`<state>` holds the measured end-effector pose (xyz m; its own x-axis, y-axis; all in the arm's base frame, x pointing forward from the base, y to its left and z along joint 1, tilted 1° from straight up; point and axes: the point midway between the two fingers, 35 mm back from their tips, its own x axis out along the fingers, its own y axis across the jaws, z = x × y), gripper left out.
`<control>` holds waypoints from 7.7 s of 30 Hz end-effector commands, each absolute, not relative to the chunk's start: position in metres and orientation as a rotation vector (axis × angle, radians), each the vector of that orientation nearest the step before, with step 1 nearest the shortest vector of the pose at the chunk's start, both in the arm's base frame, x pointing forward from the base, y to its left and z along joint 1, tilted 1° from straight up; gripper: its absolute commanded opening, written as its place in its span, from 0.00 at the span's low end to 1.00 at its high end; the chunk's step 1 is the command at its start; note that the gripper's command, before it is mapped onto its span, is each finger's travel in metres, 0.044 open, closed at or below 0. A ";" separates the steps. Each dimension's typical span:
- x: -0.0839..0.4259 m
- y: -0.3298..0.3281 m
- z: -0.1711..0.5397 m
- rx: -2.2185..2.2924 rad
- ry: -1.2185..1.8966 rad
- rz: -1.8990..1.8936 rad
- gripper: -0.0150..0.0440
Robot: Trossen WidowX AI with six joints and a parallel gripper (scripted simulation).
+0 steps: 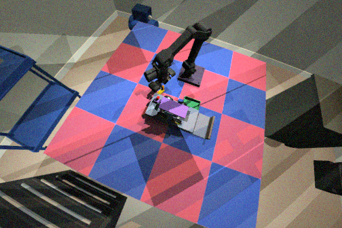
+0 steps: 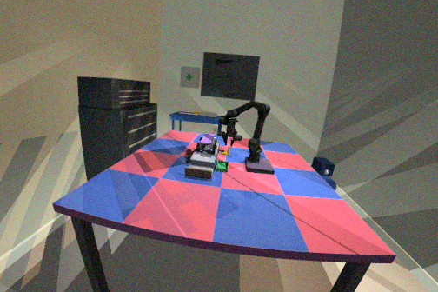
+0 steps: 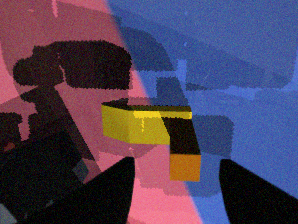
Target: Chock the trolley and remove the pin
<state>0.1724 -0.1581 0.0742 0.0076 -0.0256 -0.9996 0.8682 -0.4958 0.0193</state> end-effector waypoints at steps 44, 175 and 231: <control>0.171 -0.157 0.034 1.568 0.896 -1.583 0.49; 0.170 -0.154 0.180 -0.115 1.563 0.094 0.25; 0.181 -0.129 0.178 -1.118 1.266 1.109 0.25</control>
<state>0.1784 -0.1395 0.1806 0.0062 -0.0129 -0.9999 -0.9920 0.1259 -0.0078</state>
